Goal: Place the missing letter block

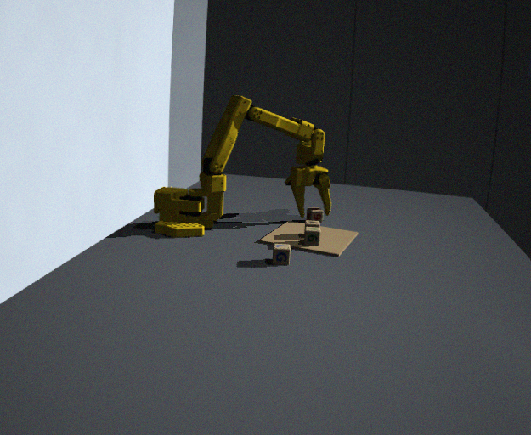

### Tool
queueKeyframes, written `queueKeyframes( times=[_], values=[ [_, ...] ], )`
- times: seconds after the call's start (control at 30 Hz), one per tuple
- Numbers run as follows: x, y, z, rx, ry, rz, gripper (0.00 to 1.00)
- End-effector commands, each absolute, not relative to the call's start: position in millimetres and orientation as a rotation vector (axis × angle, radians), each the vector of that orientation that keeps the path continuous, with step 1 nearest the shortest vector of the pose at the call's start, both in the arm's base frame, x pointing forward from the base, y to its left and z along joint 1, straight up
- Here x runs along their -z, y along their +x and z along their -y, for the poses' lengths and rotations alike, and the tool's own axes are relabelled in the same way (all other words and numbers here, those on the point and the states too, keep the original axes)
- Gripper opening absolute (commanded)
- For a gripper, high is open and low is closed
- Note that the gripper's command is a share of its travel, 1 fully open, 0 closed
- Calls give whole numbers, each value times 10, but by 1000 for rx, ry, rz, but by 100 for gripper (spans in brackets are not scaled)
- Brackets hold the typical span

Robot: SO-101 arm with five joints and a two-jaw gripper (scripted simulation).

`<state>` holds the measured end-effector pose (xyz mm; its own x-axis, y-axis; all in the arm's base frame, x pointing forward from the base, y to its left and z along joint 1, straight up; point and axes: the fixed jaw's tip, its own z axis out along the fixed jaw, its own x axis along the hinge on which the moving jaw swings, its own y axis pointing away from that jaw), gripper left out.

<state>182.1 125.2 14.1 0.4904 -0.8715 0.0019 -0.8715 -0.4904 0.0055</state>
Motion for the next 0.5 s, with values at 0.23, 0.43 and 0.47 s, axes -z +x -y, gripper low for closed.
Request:
queueKeyframes(
  times=[0.23,0.43,0.47],
  values=[
    [-245,1901,-1315,-38,2761,1603,28],
    [-246,1919,-1325,-38,2761,1603,24],
    [-247,1923,-1327,-38,2761,1603,23]
  ],
)
